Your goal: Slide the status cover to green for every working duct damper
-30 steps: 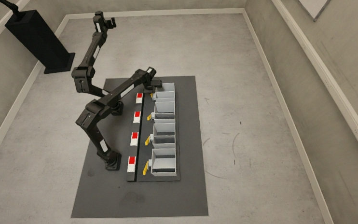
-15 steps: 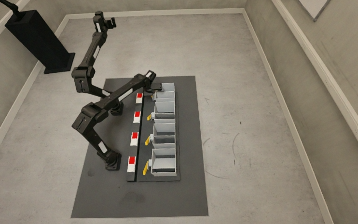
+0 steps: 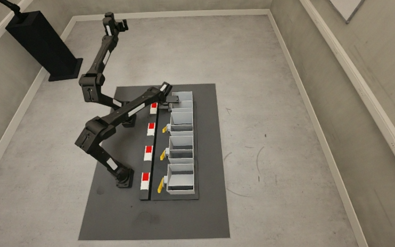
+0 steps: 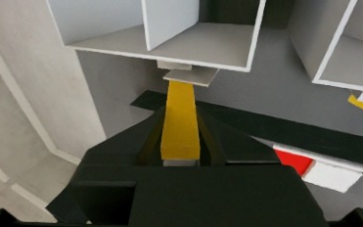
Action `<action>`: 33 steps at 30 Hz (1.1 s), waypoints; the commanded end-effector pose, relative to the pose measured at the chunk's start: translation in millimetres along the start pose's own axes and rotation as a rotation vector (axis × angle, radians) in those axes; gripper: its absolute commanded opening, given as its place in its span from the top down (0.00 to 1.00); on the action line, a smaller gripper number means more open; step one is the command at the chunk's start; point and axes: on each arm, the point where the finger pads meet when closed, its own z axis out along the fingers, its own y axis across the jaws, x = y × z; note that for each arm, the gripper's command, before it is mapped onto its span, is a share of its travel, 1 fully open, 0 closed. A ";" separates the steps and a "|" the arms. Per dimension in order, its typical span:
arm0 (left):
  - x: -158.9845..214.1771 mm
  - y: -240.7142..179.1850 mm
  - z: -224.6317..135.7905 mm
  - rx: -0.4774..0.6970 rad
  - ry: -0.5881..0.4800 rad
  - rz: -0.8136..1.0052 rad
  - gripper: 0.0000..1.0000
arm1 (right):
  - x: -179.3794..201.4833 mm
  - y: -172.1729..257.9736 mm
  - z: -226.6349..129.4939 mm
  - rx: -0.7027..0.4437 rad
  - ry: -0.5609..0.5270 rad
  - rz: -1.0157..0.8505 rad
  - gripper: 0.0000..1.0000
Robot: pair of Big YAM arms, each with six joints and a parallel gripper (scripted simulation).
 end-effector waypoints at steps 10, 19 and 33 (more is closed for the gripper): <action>-36.4 3.1 -0.2 -0.003 -0.053 0.012 0.00 | -8.6 2.7 -16.8 -0.130 -0.031 -0.001 0.83; -36.4 3.1 -0.2 -0.003 -0.053 0.012 0.00 | -8.6 -4.0 -15.7 -0.196 -0.031 -0.001 0.83; -36.4 3.1 -0.2 -0.003 -0.053 0.012 0.00 | -8.1 -11.5 -10.7 -0.256 -0.026 0.005 0.83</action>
